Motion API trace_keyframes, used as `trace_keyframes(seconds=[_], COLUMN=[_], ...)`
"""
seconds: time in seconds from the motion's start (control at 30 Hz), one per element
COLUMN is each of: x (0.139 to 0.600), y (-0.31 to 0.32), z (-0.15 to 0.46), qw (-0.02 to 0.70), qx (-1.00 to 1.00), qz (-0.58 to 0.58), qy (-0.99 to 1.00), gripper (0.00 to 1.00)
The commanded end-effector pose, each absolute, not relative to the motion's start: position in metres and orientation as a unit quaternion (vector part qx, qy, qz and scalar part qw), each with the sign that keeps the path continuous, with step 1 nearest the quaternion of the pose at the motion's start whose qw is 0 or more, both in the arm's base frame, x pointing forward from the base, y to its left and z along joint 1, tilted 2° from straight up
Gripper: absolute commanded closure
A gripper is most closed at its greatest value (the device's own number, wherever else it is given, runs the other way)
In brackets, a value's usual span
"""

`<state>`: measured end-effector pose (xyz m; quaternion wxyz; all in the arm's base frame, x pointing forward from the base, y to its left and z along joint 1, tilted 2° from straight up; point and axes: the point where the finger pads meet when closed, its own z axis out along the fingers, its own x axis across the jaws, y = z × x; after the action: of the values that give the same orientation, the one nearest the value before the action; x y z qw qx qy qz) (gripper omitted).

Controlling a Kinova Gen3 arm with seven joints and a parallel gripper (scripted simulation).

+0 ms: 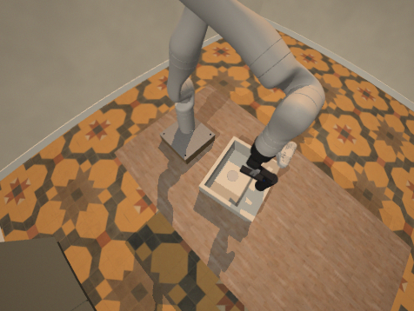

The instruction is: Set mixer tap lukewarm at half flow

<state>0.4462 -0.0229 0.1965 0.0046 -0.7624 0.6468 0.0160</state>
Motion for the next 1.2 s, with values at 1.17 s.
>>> trace_keyframes(seconds=[1.17], x=[0.447], y=[-0.024], z=[0.225], qw=[0.005], qx=[-0.762], qz=[0.015], qy=[0.647], gripper=[0.0])
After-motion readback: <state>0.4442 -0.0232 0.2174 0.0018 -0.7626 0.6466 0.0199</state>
